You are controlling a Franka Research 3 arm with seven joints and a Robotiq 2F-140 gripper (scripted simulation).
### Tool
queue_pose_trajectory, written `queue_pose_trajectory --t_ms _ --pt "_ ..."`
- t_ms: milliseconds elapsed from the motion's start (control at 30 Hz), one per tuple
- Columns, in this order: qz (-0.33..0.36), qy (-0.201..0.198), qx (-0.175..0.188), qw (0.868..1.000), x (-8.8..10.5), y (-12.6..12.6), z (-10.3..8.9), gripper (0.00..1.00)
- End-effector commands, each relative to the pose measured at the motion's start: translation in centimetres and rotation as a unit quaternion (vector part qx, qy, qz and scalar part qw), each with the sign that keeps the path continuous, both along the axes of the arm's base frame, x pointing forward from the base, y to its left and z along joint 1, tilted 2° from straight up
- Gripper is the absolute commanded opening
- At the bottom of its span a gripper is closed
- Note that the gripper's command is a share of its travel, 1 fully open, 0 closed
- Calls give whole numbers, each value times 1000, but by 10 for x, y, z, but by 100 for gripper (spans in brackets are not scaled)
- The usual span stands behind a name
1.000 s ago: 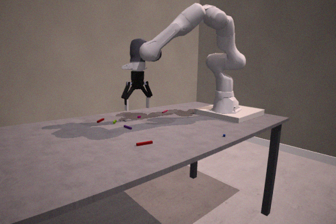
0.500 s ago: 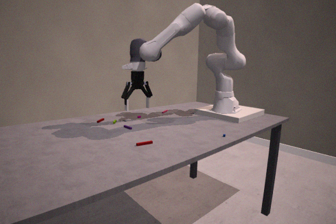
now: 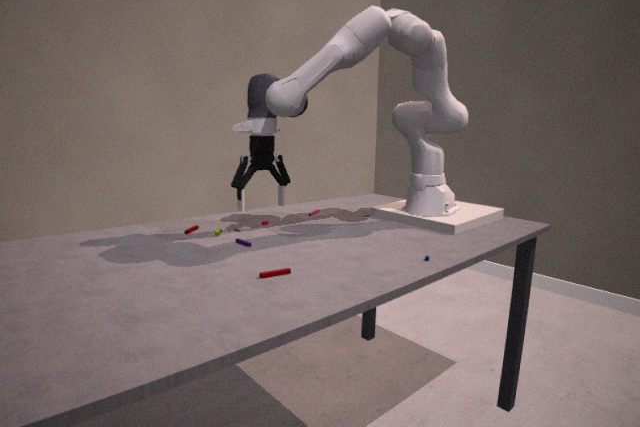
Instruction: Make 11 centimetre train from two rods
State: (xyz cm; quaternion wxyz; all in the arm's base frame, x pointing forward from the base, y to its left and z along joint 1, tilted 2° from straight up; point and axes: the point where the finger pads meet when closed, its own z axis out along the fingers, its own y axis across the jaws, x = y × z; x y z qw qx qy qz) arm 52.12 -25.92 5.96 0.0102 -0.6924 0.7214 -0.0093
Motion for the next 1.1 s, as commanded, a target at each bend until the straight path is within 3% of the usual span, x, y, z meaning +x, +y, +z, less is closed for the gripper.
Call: queue_pose_trajectory --t_ms 0,233,367,700,1067 --pt "2 0 0 1000 0 0 0 100" --pt "-3 0 0 1000 -2 -1 0 100" --pt "-96 2 -2 995 -24 -16 0 100" --pt "-187 3 -2 982 -47 -29 0 100" --pt "-314 4 -2 949 -80 -45 1 100"
